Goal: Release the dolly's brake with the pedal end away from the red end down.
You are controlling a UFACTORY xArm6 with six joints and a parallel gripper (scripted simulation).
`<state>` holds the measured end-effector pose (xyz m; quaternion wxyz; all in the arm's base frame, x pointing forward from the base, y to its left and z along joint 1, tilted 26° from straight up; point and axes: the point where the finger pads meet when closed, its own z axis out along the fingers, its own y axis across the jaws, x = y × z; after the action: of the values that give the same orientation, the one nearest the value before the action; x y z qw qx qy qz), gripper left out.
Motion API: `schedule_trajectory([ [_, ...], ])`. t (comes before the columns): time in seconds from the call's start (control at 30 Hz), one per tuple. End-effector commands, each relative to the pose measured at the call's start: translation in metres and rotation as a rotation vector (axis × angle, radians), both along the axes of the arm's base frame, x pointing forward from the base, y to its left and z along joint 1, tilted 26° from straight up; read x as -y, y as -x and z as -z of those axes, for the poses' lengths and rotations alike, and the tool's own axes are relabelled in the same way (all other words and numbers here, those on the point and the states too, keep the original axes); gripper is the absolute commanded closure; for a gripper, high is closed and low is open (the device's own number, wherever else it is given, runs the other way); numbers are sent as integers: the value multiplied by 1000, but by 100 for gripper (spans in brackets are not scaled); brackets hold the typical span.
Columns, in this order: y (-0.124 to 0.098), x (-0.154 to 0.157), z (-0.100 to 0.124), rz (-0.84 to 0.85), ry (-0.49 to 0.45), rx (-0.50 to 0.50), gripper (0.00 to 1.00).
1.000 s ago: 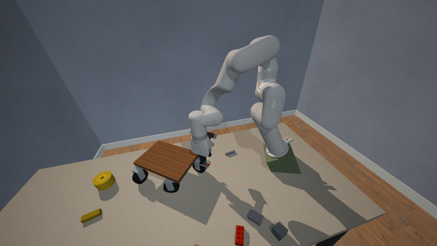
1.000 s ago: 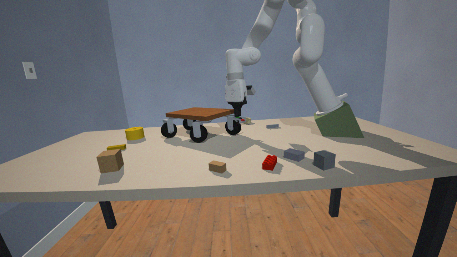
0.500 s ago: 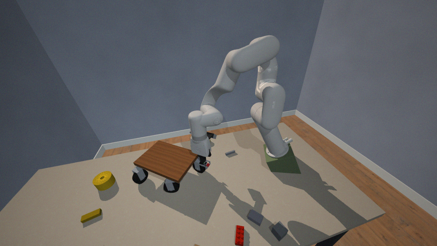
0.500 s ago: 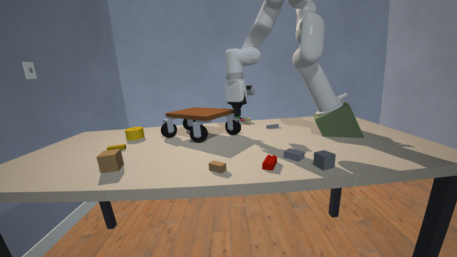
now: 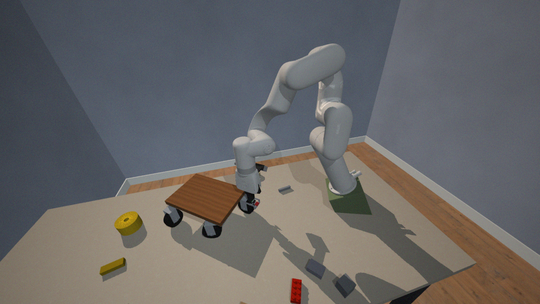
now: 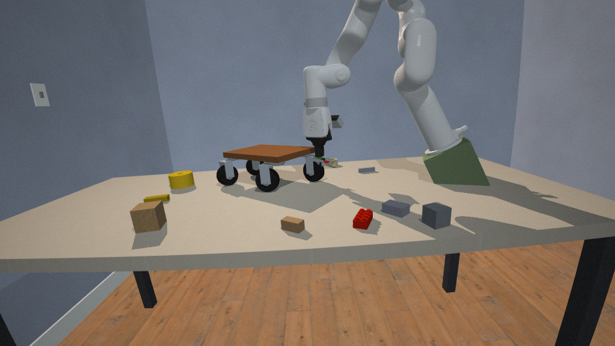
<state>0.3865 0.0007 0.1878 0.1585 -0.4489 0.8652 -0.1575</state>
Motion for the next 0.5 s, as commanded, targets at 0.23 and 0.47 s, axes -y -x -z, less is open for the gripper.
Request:
schedule_trajectory([
  [0.23,-1,0,0,0,0,3,100],
  [0.47,-3,0,3,0,0,3,100],
])
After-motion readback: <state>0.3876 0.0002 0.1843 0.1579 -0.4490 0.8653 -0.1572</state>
